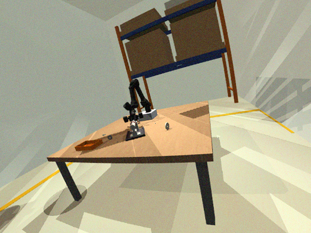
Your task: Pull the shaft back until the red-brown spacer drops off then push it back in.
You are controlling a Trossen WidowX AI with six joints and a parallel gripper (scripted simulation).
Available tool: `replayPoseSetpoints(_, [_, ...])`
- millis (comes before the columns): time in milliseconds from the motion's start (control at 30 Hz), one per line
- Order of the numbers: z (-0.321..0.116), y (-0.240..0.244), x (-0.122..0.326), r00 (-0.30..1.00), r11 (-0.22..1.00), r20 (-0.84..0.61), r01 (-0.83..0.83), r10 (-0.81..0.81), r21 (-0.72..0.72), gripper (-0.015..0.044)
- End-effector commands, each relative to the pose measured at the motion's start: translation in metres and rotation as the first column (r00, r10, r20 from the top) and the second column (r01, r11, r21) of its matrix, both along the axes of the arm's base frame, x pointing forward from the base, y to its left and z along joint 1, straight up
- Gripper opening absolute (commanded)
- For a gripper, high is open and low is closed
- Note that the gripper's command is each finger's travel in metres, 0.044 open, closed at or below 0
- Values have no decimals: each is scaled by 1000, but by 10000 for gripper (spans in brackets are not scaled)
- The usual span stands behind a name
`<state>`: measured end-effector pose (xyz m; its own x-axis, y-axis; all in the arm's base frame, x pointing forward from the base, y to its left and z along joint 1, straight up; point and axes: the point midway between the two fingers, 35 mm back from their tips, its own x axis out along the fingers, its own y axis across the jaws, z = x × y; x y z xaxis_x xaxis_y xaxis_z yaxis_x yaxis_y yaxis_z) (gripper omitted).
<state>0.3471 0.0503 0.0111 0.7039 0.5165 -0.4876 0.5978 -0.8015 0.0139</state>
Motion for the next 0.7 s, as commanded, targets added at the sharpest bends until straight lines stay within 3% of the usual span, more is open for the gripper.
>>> replayPoseSetpoints(0, [0, 0, -1, 1000, 1000, 2, -3, 3, -2, 0])
replayPoseSetpoints(667, [0, -1, -3, 1000, 1000, 2, -3, 3, -2, 0])
